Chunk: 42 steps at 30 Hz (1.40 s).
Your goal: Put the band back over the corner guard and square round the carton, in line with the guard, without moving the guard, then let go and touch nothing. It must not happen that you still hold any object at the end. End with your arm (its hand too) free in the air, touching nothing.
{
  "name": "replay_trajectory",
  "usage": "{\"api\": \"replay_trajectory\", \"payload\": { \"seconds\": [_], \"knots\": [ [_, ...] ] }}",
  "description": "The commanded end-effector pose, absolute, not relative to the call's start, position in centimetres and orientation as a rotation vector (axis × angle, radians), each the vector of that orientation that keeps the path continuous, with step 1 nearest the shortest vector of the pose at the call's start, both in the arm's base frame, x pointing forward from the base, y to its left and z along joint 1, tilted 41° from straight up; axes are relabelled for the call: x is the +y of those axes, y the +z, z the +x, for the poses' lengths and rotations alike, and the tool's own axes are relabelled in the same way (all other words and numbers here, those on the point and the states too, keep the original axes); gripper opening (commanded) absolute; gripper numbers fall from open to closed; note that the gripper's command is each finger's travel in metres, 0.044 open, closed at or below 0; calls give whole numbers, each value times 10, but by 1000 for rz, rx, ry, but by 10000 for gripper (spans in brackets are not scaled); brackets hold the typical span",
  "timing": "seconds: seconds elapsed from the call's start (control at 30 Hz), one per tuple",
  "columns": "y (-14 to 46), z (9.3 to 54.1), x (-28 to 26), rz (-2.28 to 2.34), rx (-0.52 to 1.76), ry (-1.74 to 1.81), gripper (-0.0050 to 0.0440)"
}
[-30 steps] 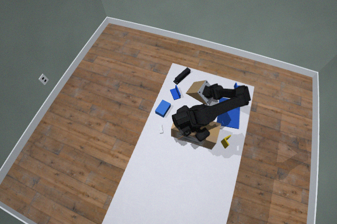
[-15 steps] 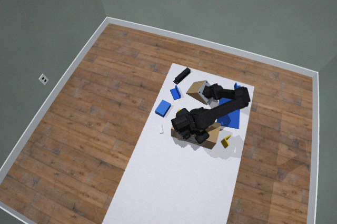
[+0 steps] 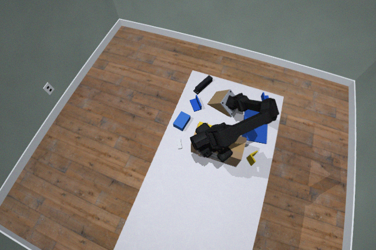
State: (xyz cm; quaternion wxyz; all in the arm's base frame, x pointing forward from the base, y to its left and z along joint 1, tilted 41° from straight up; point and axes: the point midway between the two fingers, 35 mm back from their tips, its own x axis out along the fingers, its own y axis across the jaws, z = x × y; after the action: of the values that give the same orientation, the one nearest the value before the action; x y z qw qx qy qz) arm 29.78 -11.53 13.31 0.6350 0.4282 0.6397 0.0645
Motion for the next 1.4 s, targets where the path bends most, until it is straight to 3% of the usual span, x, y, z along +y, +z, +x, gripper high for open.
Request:
{"api": "replay_trajectory", "payload": {
  "seconds": [0.0, 1.37],
  "knots": [
    [130, 298, -115, 982, 1470, 145, 0],
    [88, 302, -166, 982, 1470, 145, 0]
  ]
}}
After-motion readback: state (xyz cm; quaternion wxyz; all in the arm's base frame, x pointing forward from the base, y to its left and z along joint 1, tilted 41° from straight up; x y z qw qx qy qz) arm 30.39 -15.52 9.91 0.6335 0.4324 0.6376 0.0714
